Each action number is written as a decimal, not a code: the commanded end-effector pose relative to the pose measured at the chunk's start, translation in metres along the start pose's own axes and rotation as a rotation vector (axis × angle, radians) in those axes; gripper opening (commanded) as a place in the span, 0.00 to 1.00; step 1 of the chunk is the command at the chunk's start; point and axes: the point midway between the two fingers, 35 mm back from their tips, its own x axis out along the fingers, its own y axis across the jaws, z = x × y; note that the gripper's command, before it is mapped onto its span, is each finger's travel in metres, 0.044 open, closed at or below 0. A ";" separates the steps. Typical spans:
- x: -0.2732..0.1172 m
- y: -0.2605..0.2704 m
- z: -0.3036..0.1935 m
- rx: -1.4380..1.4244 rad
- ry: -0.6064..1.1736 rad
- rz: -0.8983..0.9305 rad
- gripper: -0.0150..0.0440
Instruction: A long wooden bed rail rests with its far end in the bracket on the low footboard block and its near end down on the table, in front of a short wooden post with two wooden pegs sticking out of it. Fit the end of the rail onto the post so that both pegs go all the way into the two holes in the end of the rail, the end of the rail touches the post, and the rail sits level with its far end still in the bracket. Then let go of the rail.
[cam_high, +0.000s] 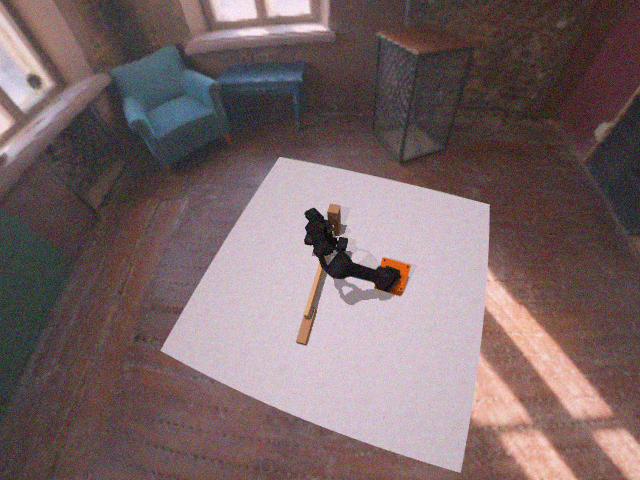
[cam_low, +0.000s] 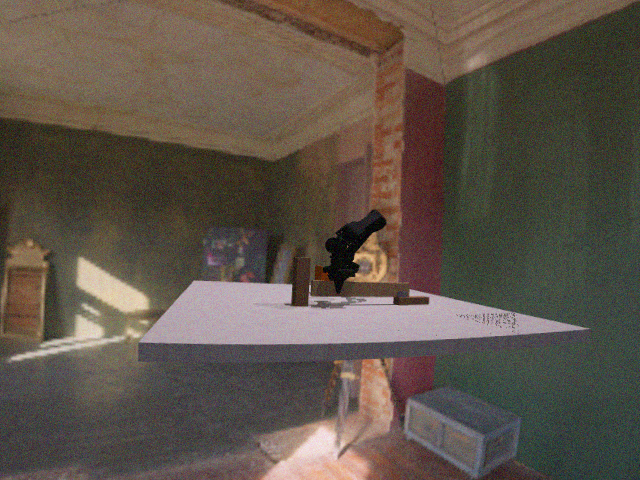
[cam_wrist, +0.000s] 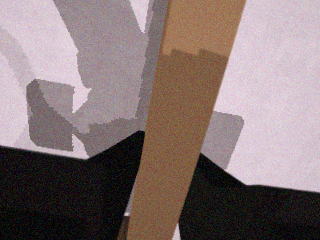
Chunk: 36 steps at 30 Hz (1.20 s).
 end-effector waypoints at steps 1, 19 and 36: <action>-0.004 -0.002 -0.004 -0.003 0.006 -0.010 0.25; -0.004 -0.002 -0.009 -0.003 0.006 -0.010 0.25; -0.004 -0.002 -0.014 -0.003 0.007 -0.010 0.25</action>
